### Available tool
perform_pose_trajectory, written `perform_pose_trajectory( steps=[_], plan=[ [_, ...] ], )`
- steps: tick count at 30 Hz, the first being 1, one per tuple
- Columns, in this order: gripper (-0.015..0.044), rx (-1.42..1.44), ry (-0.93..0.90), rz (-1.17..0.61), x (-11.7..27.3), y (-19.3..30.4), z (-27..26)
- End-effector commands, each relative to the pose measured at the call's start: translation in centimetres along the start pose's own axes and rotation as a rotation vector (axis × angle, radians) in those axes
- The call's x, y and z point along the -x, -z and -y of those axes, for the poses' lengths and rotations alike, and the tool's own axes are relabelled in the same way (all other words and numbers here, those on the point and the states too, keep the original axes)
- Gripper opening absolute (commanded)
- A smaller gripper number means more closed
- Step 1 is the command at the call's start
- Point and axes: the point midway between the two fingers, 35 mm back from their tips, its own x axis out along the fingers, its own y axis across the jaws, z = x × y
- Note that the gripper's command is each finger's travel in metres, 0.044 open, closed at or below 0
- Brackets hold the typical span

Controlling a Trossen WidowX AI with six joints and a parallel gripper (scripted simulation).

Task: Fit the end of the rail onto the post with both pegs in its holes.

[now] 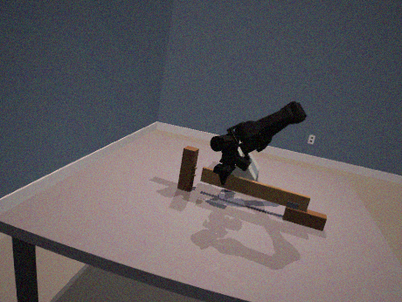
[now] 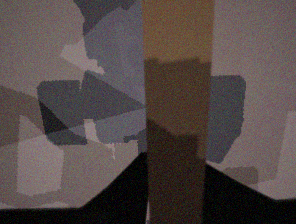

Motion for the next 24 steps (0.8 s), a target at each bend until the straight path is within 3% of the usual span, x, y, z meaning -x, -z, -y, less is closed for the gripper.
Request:
perform_pose_trajectory(
  steps=[1,24],
  plan=[
    [0.0,0.002,0.008,-0.004,0.23,0.31,0.24],
    [0.0,0.002,0.008,-0.004,0.35,1.0,0.18]
  ],
)
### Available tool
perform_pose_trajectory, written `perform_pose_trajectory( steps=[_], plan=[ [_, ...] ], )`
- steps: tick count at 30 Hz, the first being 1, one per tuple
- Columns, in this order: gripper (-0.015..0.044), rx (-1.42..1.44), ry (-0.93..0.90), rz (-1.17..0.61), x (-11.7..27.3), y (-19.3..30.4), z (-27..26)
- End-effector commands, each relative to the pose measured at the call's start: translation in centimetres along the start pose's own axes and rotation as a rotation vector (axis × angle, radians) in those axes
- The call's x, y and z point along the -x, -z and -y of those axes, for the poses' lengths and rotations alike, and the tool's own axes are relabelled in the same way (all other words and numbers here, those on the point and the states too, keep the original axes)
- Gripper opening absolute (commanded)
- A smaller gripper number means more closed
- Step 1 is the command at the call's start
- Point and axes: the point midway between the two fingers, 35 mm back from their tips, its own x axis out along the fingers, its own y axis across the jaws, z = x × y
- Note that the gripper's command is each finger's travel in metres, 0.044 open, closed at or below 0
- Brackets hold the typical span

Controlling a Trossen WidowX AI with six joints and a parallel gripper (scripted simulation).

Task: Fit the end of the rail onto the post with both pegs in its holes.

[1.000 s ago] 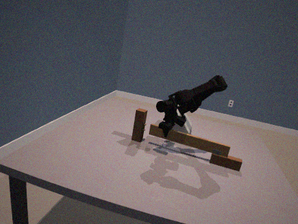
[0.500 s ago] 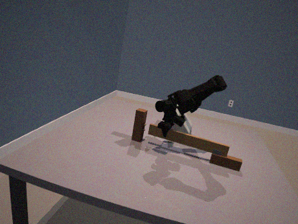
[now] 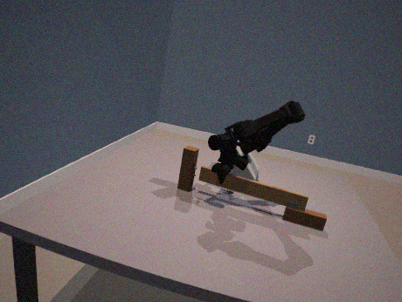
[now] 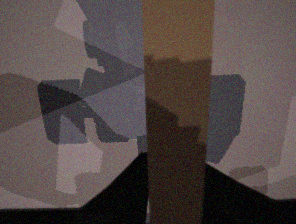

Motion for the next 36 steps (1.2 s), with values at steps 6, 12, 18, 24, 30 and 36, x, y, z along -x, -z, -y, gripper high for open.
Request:
perform_pose_trajectory(
  steps=[6,12,18,24,30,36],
  plan=[
    [0.0,0.001,0.007,-0.001,0.1,0.4,0.2],
    [0.0,0.001,0.007,-0.001,0.1,0.6,0.1],
    [0.0,0.001,0.007,-0.001,0.1,0.7,0.1],
    [0.0,0.001,0.007,-0.001,0.1,0.9,0.1],
    [0.0,0.001,0.007,-0.001,0.2,1.1,0.1],
    [0.0,0.001,0.007,-0.001,0.2,1.3,0.1]
  ],
)
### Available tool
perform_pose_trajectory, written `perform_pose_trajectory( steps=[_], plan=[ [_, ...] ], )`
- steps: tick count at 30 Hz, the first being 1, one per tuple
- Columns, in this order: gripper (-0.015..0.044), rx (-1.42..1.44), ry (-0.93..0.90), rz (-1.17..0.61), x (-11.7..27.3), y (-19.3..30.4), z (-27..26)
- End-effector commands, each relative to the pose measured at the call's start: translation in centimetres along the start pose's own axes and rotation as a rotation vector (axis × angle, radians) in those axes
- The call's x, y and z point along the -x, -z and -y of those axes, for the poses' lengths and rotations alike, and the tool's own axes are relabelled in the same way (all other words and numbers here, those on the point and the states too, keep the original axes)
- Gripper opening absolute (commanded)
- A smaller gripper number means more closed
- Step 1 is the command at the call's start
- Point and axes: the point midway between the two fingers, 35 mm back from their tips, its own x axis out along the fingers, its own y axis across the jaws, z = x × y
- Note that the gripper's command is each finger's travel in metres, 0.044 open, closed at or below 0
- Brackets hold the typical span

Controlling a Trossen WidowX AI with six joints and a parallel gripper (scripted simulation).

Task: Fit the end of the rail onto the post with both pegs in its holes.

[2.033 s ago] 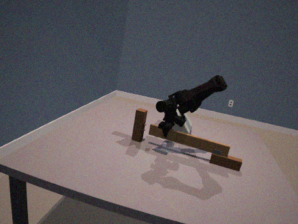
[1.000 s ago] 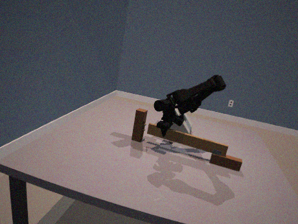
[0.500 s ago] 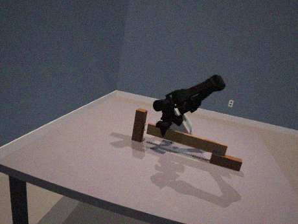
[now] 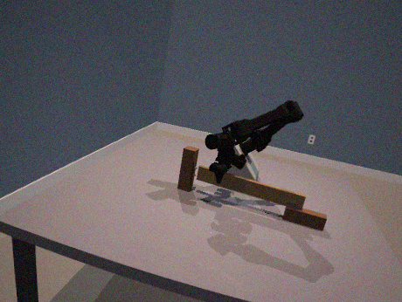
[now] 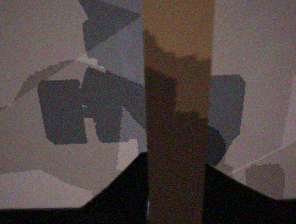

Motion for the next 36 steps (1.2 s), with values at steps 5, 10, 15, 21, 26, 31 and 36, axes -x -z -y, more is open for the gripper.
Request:
perform_pose_trajectory(
  steps=[5,10,15,21,26,31,36],
  plan=[
    [0.0,0.003,0.007,-0.001,0.2,0.4,0.2],
    [0.0,0.003,0.007,-0.002,0.2,0.6,0.2],
    [0.0,0.003,0.007,-0.002,0.1,0.7,0.2],
    [0.0,0.003,0.008,-0.002,0.1,0.9,0.2],
    [0.0,0.003,0.008,-0.002,0.2,1.0,0.2],
    [0.0,0.003,0.008,-0.002,0.2,1.2,0.2],
    [0.0,0.003,0.008,-0.002,0.3,1.3,0.2]
  ],
)
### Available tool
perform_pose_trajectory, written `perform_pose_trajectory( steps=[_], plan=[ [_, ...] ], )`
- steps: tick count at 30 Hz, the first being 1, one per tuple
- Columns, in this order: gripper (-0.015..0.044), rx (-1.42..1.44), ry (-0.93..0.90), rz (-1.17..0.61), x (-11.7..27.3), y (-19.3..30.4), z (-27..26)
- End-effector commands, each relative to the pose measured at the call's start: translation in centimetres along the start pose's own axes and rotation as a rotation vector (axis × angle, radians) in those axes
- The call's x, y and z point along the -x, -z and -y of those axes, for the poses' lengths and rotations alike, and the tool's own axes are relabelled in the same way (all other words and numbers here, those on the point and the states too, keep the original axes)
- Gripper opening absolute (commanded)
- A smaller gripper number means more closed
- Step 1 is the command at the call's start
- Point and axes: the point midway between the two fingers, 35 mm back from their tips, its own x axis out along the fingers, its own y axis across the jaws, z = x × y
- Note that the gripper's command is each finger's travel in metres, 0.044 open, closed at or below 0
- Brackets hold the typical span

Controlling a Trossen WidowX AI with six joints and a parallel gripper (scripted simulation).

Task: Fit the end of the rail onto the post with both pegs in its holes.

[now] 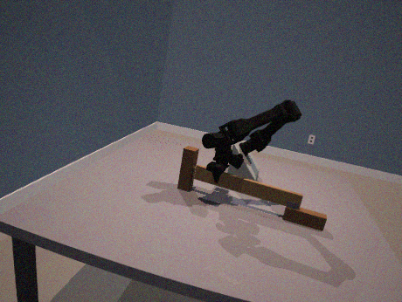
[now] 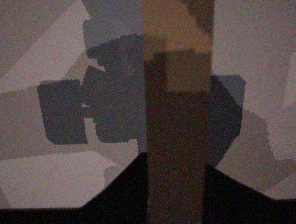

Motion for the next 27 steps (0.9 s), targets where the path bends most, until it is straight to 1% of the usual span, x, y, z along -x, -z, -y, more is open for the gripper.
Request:
perform_pose_trajectory(
  steps=[1,27],
  plan=[
    [0.0,0.002,0.008,-0.002,0.26,0.28,0.21],
    [0.0,0.002,0.008,-0.002,0.16,1.04,0.21]
  ],
)
